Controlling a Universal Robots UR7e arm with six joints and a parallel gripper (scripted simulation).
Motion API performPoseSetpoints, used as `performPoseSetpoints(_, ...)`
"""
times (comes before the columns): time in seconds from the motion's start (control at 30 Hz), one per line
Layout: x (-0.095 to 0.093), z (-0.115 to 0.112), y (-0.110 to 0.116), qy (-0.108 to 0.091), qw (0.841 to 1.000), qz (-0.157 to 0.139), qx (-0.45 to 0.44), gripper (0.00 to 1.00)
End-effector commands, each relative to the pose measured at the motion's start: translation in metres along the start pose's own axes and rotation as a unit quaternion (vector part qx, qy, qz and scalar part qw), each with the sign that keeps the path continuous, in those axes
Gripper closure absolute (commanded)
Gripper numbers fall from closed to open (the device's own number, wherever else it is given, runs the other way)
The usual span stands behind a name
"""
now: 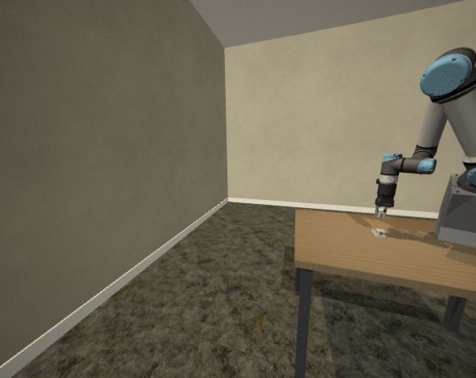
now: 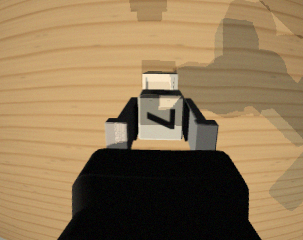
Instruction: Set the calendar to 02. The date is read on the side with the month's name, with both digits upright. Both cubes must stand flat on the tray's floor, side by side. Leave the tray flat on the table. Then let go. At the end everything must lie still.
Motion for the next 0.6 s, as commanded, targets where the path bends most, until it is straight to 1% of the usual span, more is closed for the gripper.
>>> performPoseSetpoints(0.0, 0.0028, -0.0002, -0.0001, 0.000, 1.000, 0.000, 0.000, 0.40)
performPoseSetpoints(0.57, 0.0030, -0.0004, 0.0007, 0.000, 1.000, 0.000, 0.006, 0.40)
Point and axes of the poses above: the point where the finger pads meet when closed, its own x axis back along the fingers, its own z axis across the jaws, y = z × x, the point moved 1 cm from there along x, back along the fingers
